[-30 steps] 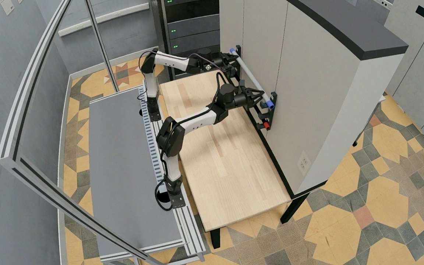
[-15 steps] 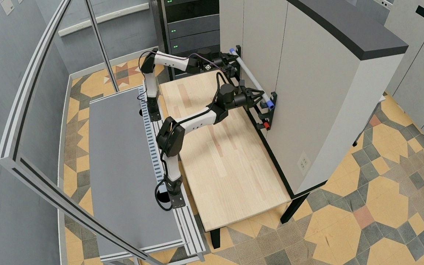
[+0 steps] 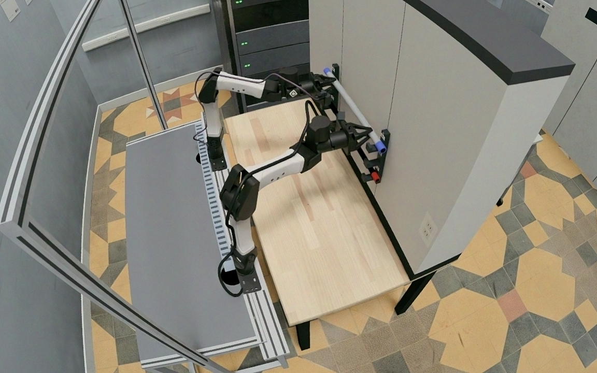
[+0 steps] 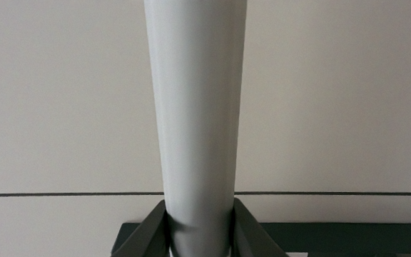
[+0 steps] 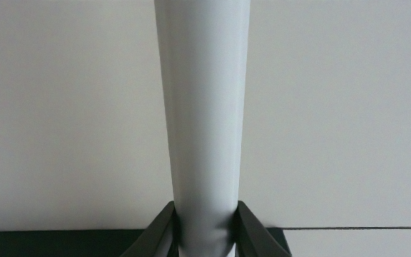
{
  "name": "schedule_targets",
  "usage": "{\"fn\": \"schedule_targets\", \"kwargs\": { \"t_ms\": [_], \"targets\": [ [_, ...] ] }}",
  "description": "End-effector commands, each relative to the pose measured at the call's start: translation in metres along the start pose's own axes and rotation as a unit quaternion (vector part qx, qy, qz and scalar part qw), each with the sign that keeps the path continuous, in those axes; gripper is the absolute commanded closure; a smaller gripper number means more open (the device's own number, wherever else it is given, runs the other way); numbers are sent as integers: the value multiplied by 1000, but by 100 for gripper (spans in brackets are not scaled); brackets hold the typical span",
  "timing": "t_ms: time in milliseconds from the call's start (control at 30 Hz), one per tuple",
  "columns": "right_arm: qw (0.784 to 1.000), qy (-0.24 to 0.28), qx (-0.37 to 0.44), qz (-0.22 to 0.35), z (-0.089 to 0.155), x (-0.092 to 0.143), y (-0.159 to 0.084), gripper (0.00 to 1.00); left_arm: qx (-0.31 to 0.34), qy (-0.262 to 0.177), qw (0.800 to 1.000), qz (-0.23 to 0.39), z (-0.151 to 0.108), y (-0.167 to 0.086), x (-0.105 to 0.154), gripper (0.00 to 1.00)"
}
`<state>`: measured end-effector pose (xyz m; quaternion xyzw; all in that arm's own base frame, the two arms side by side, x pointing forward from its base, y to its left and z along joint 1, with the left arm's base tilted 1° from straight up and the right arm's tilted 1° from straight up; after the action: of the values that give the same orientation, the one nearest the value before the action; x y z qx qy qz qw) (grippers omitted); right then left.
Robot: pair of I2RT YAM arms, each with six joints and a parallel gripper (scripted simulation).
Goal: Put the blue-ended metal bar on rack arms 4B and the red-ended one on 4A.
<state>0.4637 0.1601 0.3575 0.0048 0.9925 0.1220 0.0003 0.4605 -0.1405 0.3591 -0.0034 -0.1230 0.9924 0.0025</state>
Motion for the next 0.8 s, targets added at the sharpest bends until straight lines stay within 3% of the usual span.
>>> {"fn": "schedule_targets", "kwargs": {
  "t_ms": [0, 767],
  "targets": [
    [1000, 4, 3, -5, -10, 3, 5, 100, -4, -5, 1000, -4, 8, 0, 4, 100],
    [1000, 4, 3, -5, -32, 3, 10, 100, -4, -5, 1000, -4, 31, -6, 3, 100]
  ]
}}
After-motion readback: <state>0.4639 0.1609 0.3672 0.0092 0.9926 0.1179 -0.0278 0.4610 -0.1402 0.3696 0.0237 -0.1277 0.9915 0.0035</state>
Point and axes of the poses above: on each arm, the point where the finger pads meet when closed, its own x axis back along the fingers, its own z axis across the jaws, y = z × x, the point moved 5 cm from there along x, back along the fingers, and after that the axes turned 14 degrees about -x, right-handed, at the moved point
